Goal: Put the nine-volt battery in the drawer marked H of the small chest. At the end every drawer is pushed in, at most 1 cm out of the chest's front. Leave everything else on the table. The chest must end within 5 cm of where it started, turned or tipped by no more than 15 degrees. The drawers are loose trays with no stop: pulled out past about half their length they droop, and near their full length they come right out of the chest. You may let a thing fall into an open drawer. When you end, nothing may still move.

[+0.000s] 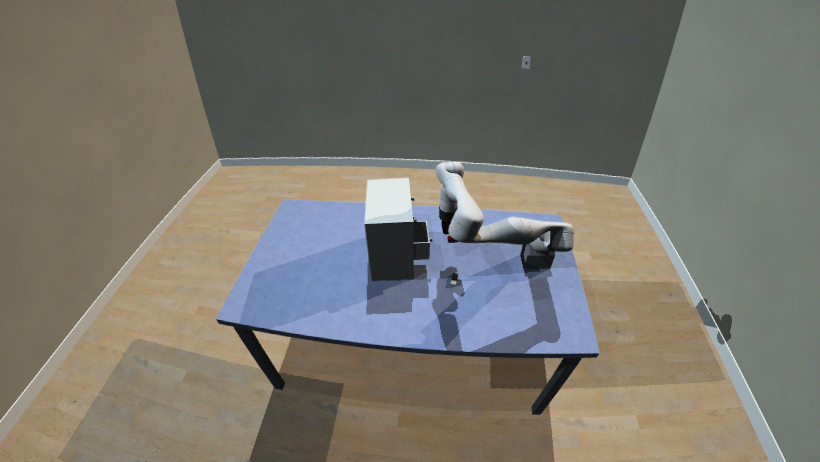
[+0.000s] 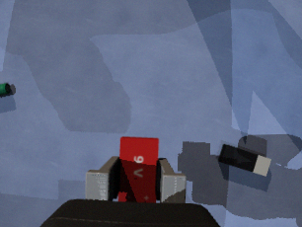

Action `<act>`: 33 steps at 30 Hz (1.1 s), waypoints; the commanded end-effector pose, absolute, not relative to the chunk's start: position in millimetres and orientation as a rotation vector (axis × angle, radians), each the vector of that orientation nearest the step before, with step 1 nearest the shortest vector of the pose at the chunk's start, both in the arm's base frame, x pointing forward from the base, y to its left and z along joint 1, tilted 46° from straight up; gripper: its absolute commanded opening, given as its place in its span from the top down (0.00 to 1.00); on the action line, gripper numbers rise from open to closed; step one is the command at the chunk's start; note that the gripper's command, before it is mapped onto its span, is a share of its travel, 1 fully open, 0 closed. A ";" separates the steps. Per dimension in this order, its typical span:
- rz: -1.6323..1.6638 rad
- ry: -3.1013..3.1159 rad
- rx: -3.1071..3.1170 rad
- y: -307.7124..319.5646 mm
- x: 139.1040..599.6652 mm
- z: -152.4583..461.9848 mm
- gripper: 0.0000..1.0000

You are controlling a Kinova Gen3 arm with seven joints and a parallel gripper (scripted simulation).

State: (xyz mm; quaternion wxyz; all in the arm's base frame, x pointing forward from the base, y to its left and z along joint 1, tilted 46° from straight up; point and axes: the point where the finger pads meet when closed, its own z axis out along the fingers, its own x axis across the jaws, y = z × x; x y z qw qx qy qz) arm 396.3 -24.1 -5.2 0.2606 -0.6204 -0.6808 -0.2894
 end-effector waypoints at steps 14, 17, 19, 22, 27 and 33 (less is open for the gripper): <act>-0.793 -1.836 -1.690 -77.2 398.0 48.4 0.49; -0.793 -1.836 -1.690 -86.6 397.6 57.5 0.49; -0.790 -1.840 -1.694 -93.3 397.8 61.5 0.49; -0.787 -1.843 -1.697 -100.8 397.9 67.1 0.49; -0.785 -1.845 -1.700 -106.2 398.0 70.8 0.49; -0.785 -1.845 -1.700 -110.1 397.8 74.6 0.49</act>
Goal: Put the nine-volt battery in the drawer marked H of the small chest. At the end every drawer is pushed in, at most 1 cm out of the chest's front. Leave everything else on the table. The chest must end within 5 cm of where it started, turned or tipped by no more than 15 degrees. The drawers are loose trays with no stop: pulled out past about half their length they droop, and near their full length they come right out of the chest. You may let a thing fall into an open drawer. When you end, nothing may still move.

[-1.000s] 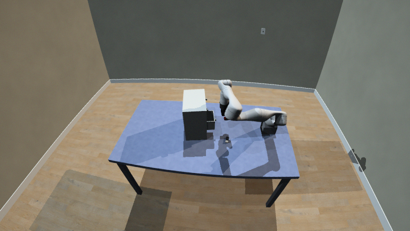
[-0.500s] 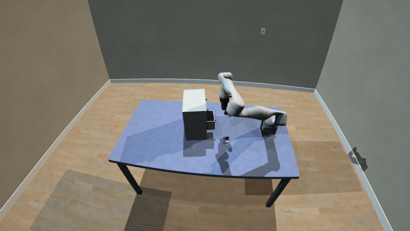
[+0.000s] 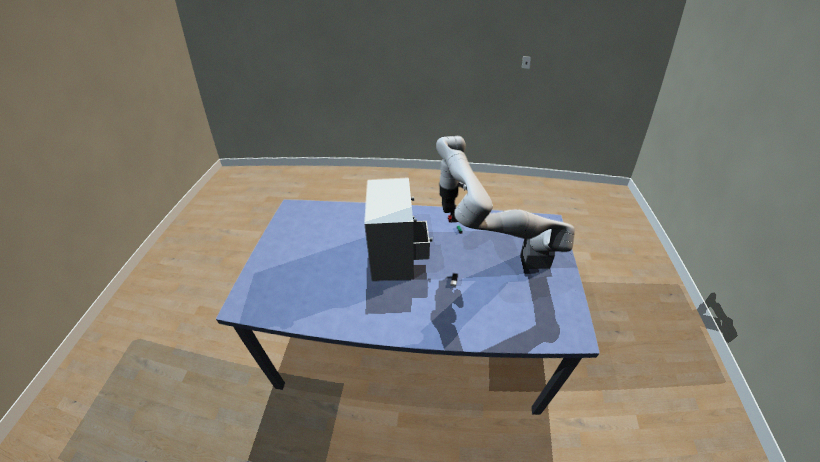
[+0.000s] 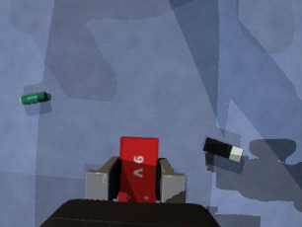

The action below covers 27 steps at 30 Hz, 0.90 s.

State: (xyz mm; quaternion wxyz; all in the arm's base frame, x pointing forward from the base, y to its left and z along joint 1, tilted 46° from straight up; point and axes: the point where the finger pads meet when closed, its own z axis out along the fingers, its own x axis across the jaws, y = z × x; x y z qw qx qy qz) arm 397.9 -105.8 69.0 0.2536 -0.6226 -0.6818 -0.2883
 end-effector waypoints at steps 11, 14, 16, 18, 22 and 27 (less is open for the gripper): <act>-0.786 -1.843 -1.702 -110.0 397.4 74.7 0.49; -0.789 -1.839 -1.704 -109.5 396.6 74.6 0.49; -0.792 -1.836 -1.707 -109.0 396.0 74.5 0.49; -0.797 -1.835 -1.709 -109.0 395.9 74.5 0.49; -0.809 -1.834 -1.717 -108.9 395.8 74.4 0.49; -0.823 -1.832 -1.725 -108.8 395.7 74.4 0.49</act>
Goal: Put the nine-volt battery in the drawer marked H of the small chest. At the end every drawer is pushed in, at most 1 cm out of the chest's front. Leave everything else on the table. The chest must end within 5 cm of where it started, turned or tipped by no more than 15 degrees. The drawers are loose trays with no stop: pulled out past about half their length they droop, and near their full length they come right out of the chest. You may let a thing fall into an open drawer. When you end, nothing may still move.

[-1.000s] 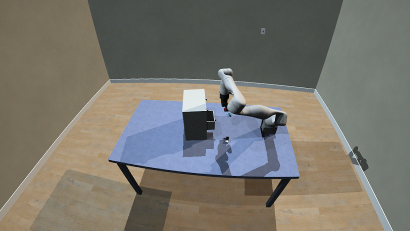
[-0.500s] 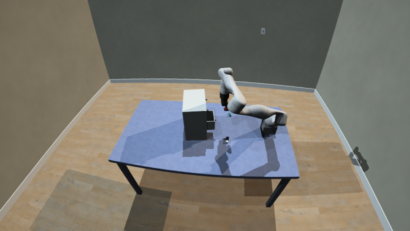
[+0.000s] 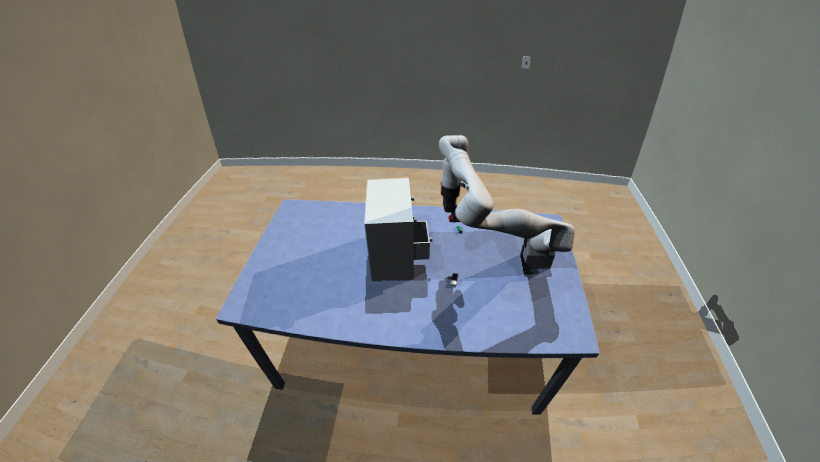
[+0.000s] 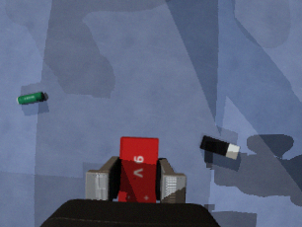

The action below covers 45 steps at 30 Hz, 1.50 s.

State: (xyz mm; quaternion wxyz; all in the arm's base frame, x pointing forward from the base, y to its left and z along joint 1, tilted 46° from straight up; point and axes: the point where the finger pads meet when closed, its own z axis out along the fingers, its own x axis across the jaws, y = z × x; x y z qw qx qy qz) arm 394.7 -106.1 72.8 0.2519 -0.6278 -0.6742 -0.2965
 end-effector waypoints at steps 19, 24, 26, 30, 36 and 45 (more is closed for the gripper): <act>-0.993 -1.826 -1.804 -108.1 395.4 73.5 0.49; -1.069 -1.813 -1.845 -107.8 395.8 73.3 0.49; -1.102 -1.806 -1.862 -107.8 395.9 73.2 0.49; -1.168 -1.792 -1.897 -107.6 395.6 72.9 0.49; -1.235 -1.776 -1.930 -107.1 394.8 72.6 0.49; -1.396 -1.730 -2.009 -107.0 394.6 72.1 0.49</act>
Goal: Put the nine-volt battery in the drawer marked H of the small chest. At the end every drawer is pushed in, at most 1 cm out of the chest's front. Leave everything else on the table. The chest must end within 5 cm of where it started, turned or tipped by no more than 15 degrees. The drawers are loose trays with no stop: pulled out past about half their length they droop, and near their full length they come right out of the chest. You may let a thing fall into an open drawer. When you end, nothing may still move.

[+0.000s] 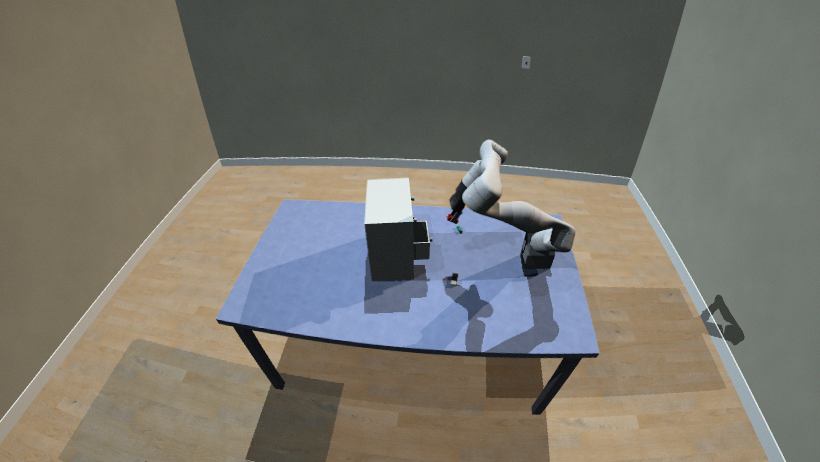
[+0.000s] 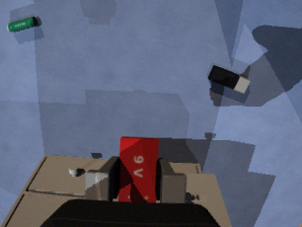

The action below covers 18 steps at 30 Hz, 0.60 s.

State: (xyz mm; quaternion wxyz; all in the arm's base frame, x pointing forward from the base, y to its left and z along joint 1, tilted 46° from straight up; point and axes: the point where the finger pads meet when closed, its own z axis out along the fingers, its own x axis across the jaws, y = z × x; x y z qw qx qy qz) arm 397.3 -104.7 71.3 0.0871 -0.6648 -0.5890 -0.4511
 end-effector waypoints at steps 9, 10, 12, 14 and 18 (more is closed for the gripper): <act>-1.522 -1.688 -2.066 -107.2 394.4 71.6 0.49; -1.539 -1.682 -2.074 -107.1 394.3 71.5 0.49; -1.574 -1.669 -2.088 -107.0 394.0 71.3 0.49; -1.608 -1.656 -2.103 -107.0 393.7 71.1 0.49; -1.674 -1.629 -2.130 -106.7 393.1 70.8 0.49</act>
